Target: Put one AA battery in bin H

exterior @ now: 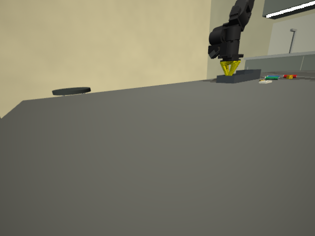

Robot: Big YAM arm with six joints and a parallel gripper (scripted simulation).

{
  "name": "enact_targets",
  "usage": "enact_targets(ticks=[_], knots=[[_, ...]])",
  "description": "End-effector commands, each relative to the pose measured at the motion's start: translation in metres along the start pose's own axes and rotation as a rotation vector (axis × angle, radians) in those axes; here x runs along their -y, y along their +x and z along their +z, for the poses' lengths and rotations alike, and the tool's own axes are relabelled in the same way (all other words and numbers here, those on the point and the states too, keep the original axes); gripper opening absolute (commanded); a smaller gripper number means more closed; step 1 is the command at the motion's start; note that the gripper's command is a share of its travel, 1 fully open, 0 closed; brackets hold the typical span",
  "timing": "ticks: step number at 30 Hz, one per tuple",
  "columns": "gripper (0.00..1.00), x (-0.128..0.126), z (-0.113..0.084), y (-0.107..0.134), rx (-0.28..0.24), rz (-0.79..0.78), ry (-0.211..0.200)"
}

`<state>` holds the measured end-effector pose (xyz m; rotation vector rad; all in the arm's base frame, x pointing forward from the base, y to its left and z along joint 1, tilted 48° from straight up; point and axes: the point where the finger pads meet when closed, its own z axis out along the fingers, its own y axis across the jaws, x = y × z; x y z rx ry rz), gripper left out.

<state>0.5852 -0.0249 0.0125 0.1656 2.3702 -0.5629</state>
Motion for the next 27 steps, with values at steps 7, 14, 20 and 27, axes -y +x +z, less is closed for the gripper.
enact_targets(ticks=[7, 14, 20, 27], knots=[[0.09, 0.0116, -0.0016, -0.0096, 0.021, 0.017, 0.006], [0.09, 0.0122, -0.0012, -0.0074, 0.019, 0.016, 0.006], [0.09, 0.0125, -0.0010, -0.0055, 0.014, 0.014, 0.007], [0.09, 0.0128, -0.0008, -0.0059, 0.018, 0.016, 0.007]])
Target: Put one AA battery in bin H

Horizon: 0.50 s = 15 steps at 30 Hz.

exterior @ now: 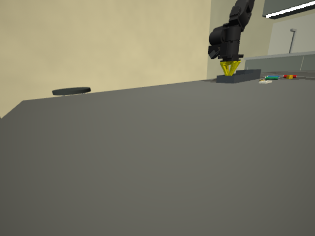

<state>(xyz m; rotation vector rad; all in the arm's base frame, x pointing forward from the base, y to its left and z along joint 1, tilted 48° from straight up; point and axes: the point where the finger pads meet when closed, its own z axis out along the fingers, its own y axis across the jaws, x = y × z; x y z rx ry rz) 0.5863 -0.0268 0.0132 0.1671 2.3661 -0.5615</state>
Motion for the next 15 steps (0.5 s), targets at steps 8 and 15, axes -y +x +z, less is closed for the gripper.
enact_targets(ticks=[8, 15], knots=[[0.09, 0.0113, -0.0016, -0.0039, 0.013, 0.013, 0.007], [0.09, 0.0115, -0.0015, -0.0051, 0.016, 0.014, 0.007]])
